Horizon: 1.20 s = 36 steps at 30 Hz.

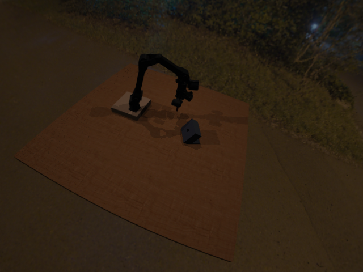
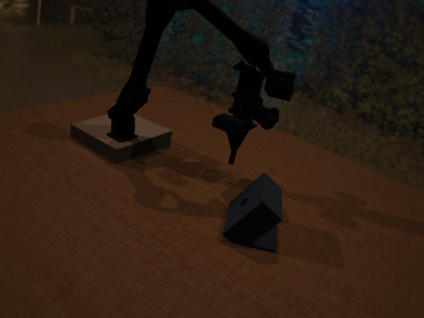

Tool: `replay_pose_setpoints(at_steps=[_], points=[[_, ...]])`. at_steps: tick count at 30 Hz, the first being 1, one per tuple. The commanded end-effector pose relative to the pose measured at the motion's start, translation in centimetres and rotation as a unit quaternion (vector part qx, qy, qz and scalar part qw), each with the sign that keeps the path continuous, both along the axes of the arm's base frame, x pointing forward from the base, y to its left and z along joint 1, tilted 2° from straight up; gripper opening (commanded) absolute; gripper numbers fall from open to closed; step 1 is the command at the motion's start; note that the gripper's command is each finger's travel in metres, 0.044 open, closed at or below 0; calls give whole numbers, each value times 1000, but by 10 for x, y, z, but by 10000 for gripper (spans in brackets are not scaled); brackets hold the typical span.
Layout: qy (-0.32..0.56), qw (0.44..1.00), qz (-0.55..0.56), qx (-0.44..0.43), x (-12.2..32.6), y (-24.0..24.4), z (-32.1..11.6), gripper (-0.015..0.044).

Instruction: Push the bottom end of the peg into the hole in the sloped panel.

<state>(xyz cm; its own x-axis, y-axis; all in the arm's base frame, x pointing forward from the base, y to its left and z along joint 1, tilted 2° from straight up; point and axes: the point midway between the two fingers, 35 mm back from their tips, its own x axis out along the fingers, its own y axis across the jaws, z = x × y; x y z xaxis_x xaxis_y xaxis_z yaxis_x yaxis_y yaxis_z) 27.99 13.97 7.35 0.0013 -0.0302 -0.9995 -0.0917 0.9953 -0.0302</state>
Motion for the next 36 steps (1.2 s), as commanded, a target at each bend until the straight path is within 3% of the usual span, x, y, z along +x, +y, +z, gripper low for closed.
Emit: replay_pose_setpoints(at_steps=[1, 7, 36], points=[[-2, 1000, 2, 2, 0, 1, 15, 0], [-2, 1000, 2, 3, 0, 0, 34, 0], [-14, 997, -34, 63, 13, -22, 27, 0]])
